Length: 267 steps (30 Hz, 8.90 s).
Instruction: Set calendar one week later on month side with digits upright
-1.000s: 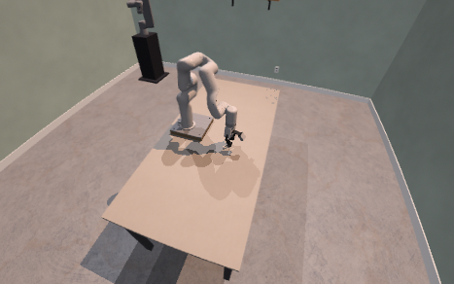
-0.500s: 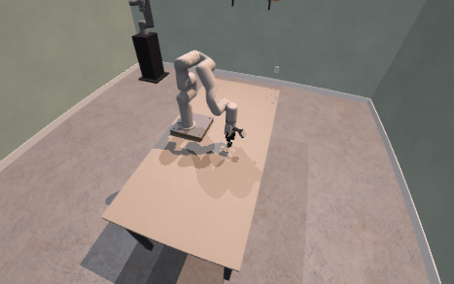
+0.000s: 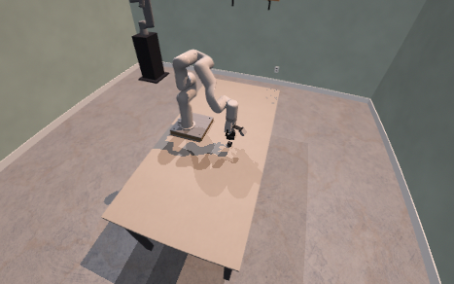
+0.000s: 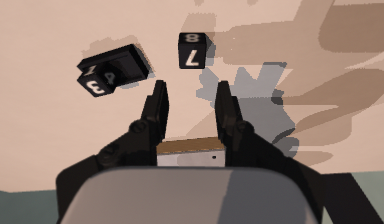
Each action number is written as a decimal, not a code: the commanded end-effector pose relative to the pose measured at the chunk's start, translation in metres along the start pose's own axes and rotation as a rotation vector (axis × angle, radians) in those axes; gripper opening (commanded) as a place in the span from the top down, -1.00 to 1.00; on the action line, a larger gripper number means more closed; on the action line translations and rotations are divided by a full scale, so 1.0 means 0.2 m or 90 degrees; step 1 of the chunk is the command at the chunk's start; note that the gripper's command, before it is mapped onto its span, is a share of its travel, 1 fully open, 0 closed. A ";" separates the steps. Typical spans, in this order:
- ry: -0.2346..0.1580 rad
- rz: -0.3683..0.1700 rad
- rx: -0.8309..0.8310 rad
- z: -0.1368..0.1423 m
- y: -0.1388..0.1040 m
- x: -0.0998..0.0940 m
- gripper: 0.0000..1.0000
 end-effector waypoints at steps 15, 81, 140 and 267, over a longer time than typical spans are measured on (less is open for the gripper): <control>0.036 -0.180 0.005 0.02 0.05 -0.01 0.05; 0.074 -0.371 0.007 0.04 0.09 0.17 0.05; 0.073 -0.371 0.003 0.03 0.10 0.36 0.05; 0.009 -0.043 -0.001 0.02 0.02 -0.01 0.47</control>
Point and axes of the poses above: the point where the finger pads meet when closed, its own x axis out along the fingers, its own z axis across the jaws, y = z × x, the point moved 1 cm from there along -x, back along the fingers, and after that the axes turned 11 degrees about -x, right-handed, at the moved point
